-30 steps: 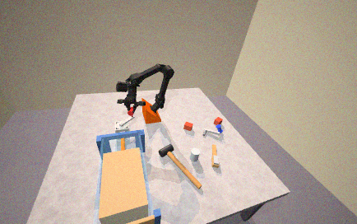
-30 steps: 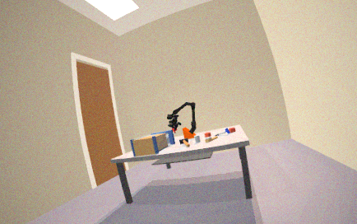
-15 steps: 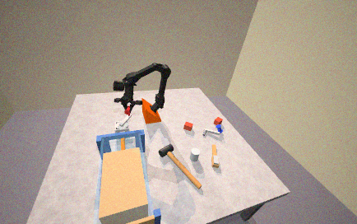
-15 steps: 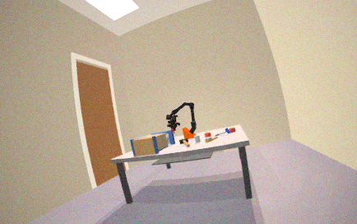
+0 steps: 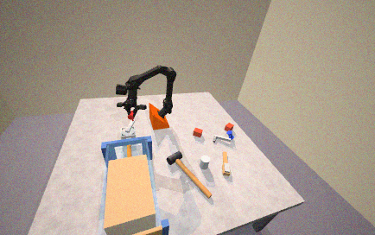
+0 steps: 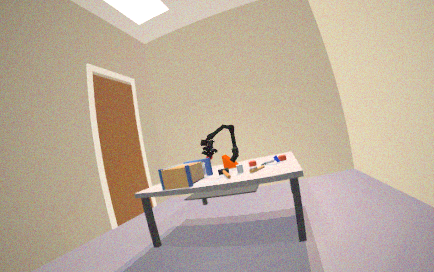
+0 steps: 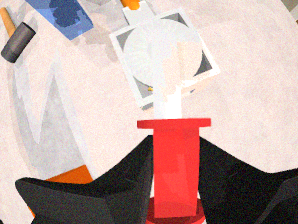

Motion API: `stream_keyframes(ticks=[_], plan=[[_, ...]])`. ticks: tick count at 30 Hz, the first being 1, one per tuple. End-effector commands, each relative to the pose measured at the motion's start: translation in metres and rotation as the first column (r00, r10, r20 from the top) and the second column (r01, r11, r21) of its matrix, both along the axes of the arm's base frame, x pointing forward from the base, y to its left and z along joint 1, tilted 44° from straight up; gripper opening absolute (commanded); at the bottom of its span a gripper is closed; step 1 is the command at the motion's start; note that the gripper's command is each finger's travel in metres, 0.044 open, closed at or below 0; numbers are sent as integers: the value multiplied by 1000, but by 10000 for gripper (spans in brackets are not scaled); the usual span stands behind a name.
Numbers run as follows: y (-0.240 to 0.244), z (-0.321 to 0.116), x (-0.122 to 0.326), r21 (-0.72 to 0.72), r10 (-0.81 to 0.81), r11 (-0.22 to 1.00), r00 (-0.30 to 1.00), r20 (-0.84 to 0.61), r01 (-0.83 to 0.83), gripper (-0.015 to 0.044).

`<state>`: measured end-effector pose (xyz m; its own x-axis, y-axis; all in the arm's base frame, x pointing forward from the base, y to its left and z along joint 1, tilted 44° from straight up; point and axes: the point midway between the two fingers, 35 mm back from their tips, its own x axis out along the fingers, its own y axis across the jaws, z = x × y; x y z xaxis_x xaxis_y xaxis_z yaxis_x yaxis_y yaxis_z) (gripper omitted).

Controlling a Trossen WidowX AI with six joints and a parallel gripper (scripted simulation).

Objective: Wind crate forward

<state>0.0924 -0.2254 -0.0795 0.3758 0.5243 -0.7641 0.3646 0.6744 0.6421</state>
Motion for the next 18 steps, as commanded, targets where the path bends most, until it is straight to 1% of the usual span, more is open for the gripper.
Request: stream_keyframes(ticks=[1, 18], plan=[[-10, -11, -4, -23, 11, 1000, 1000, -14, -12, 0], [-29, -28, -6, -25, 11, 1000, 1000, -14, -12, 0]])
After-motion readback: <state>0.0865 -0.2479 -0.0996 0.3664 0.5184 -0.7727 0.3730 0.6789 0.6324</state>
